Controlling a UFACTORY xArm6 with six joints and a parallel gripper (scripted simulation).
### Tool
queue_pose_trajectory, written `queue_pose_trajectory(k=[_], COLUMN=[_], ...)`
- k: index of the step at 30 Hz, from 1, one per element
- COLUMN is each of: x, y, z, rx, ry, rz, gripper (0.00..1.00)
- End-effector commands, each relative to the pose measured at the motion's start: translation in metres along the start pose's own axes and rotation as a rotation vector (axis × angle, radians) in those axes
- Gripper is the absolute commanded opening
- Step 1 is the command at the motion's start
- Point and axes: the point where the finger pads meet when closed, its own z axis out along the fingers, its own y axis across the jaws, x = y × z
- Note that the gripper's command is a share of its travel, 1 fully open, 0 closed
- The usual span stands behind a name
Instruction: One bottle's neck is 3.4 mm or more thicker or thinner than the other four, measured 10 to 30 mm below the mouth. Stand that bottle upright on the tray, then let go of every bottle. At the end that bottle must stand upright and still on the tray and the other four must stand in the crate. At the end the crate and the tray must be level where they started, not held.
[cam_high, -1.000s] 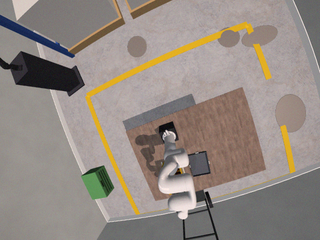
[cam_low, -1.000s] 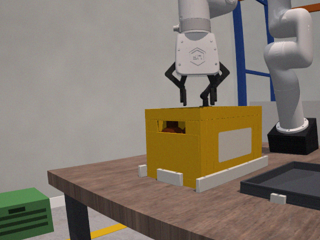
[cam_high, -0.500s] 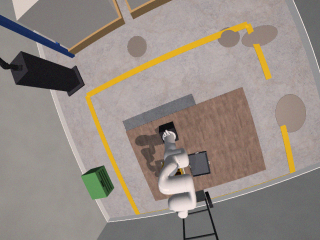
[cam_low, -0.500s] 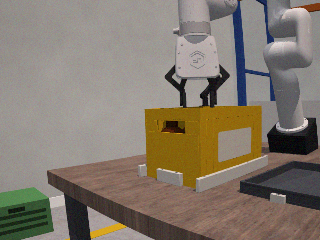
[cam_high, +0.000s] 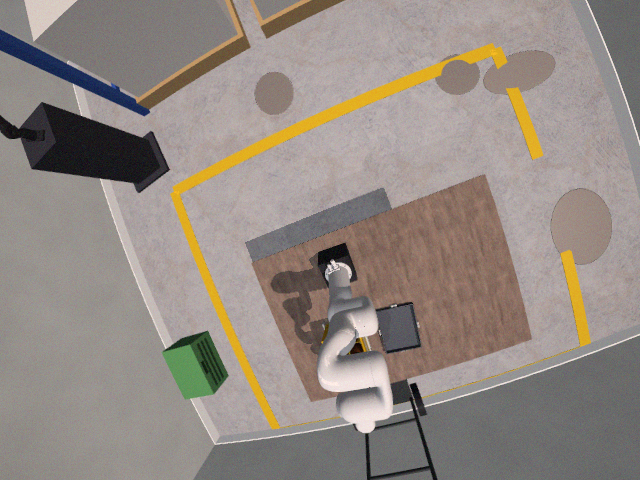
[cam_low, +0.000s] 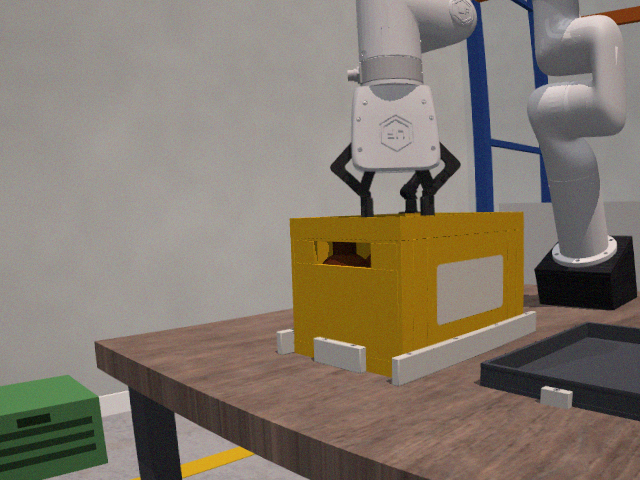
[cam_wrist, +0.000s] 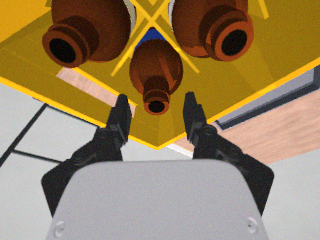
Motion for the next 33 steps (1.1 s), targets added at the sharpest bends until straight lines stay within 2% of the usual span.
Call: queue_pose_trajectory(k=[1,16,33], x=[-0.001,-0.001,-0.001], y=[-0.001,-0.001,-0.001], z=[0.004,0.014,0.016], rx=[0.003,0.003,0.003], ry=[-0.003,-0.003,-0.003], rz=[0.0,0.0,0.0], gripper=[0.65,0.65,0.65])
